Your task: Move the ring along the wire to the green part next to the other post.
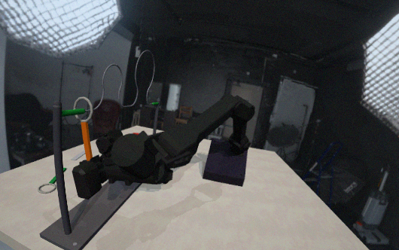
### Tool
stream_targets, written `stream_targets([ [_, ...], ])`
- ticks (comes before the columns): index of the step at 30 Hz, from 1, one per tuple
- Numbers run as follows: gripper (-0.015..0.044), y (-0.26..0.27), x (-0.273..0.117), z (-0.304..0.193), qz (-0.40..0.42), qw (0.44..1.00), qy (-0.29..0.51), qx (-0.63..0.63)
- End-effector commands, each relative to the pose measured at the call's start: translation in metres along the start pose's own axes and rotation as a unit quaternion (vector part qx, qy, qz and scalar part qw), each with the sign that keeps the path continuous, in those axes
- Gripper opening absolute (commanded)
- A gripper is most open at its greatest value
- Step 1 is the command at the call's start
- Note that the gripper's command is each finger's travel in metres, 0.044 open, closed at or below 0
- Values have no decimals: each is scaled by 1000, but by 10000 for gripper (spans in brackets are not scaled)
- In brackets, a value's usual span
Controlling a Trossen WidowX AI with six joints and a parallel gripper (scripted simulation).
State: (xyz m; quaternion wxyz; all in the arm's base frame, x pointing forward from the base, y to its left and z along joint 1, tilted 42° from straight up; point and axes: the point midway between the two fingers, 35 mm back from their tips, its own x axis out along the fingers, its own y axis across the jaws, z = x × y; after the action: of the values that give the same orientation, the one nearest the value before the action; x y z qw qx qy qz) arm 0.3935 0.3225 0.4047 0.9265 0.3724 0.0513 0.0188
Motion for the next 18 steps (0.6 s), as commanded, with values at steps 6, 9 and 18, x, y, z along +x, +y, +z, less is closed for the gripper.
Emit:
stream_targets([
  [6,-150,-12,-19,-1,-4,997,79,-4],
  [9,-150,-16,-25,0,-6,994,104,-8],
  [18,-150,-31,-39,5,-17,986,162,-32],
])
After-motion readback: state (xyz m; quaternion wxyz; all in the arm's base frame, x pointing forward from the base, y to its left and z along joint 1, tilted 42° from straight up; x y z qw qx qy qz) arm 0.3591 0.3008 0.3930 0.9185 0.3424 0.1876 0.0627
